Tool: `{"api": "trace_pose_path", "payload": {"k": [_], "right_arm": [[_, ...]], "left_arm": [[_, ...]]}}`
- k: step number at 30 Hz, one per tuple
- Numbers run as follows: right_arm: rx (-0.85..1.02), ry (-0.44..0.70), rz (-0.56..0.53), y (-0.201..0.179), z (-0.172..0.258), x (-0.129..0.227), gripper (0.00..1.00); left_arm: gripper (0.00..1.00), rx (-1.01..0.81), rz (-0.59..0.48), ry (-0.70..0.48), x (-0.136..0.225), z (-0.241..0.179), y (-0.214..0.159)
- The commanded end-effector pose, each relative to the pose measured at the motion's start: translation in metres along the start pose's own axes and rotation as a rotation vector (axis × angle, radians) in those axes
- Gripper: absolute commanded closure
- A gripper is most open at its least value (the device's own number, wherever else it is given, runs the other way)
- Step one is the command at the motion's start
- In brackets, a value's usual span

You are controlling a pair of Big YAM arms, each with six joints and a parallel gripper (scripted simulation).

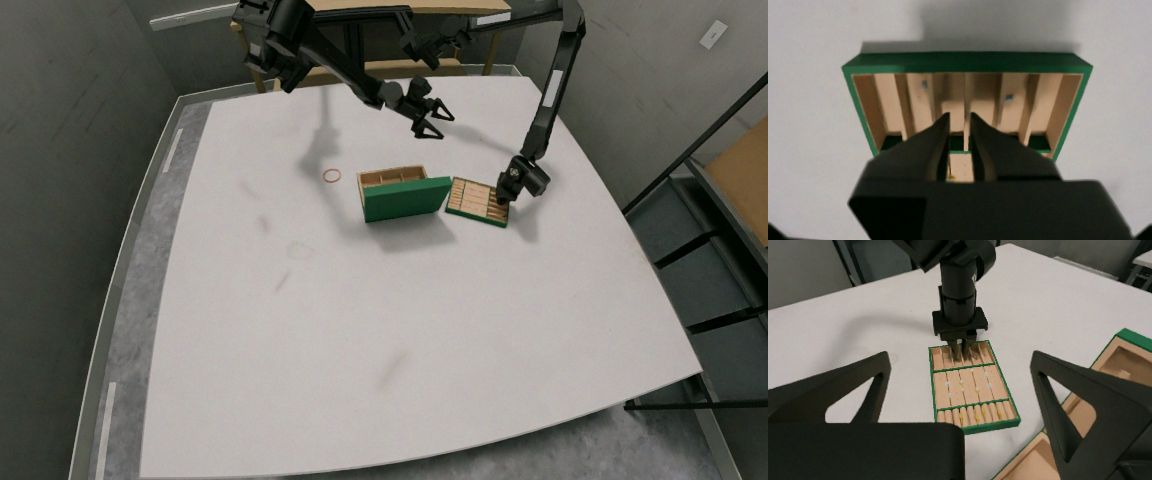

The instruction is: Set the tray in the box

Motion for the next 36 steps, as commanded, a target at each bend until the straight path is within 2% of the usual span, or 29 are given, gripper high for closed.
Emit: {"api": "trace_pose_path", "payload": {"k": [1, 16, 18, 20, 23, 36], "right_arm": [[0.027, 0.010, -0.049, 0.017, 0.008, -0.004, 0.00], [0.027, 0.010, -0.049, 0.017, 0.008, -0.004, 0.00], [0.027, 0.010, -0.049, 0.017, 0.008, -0.004, 0.00], [0.027, 0.010, -0.049, 0.017, 0.008, -0.004, 0.00], [0.027, 0.010, -0.049, 0.017, 0.008, -0.004, 0.00], [0.027, 0.010, -0.049, 0.017, 0.008, -0.004, 0.00]], "left_arm": [[0.85, 0.015, 0.003, 0.001, -0.009, -0.006, 0.003], [0.85, 0.004, 0.002, 0.000, -0.025, -0.010, 0.008], [0.92, -0.001, 0.001, -0.005, -0.022, -0.013, 0.004], [0.92, -0.001, 0.001, -0.005, -0.022, -0.013, 0.004], [1.00, 0.012, -0.012, -0.010, -0.016, -0.009, 0.010], [1.00, 0.013, -0.018, -0.018, -0.006, -0.008, 0.009]]}}
Point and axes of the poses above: on each arm, the point where the finger pads meet when closed, its own x axis back along the fingers, its own z axis across the jaws, y = z × x, the point moved 7 cm from there along x, back along the fingers, and after that the axes turned 8 degrees about -x, right-handed, at the moved point
